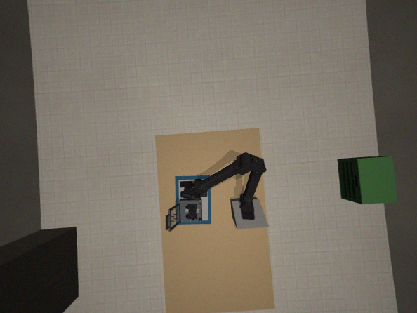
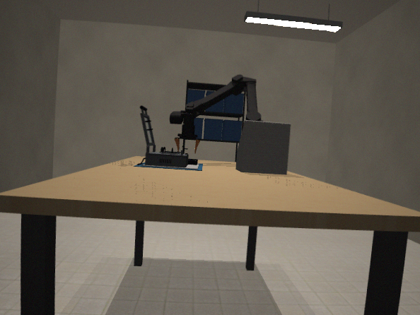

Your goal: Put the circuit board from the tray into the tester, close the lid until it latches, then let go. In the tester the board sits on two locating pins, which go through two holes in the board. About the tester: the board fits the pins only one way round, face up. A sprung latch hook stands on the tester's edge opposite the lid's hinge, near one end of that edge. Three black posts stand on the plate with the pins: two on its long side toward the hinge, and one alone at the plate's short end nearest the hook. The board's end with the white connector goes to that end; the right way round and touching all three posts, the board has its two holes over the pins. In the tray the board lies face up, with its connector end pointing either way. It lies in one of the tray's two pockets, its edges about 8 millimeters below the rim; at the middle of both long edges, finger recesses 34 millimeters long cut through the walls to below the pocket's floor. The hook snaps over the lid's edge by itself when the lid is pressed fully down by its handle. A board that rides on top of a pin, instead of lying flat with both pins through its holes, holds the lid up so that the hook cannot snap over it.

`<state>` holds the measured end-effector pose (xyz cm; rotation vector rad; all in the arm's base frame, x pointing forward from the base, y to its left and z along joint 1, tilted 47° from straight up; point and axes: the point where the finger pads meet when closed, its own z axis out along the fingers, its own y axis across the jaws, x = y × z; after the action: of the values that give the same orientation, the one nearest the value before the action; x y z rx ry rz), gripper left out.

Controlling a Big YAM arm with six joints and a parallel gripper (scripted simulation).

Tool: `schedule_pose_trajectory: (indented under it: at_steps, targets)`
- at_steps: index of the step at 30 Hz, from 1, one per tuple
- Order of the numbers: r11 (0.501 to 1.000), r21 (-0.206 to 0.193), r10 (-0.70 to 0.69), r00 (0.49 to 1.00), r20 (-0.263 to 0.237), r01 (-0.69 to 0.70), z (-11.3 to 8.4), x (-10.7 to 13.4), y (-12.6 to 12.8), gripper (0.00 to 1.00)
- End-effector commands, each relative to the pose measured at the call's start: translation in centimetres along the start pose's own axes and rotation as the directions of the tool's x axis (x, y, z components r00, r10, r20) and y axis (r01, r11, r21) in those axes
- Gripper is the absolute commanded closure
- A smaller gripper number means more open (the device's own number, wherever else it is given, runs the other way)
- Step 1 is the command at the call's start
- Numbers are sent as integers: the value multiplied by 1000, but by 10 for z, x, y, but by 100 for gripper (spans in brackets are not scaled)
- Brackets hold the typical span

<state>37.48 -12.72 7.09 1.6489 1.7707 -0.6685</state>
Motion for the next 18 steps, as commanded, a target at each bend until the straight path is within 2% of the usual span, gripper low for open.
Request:
schedule_pose_trajectory:
  at_steps: [1,8,18]
  targets:
    - [999,-40,12,1000,3,-12,-13,-6,14,8]
    - [999,-39,13,1000,3,-13,-10,-6,14,8]
    - [1000,-14,6,1000,2,-6,4,-4,7,8]
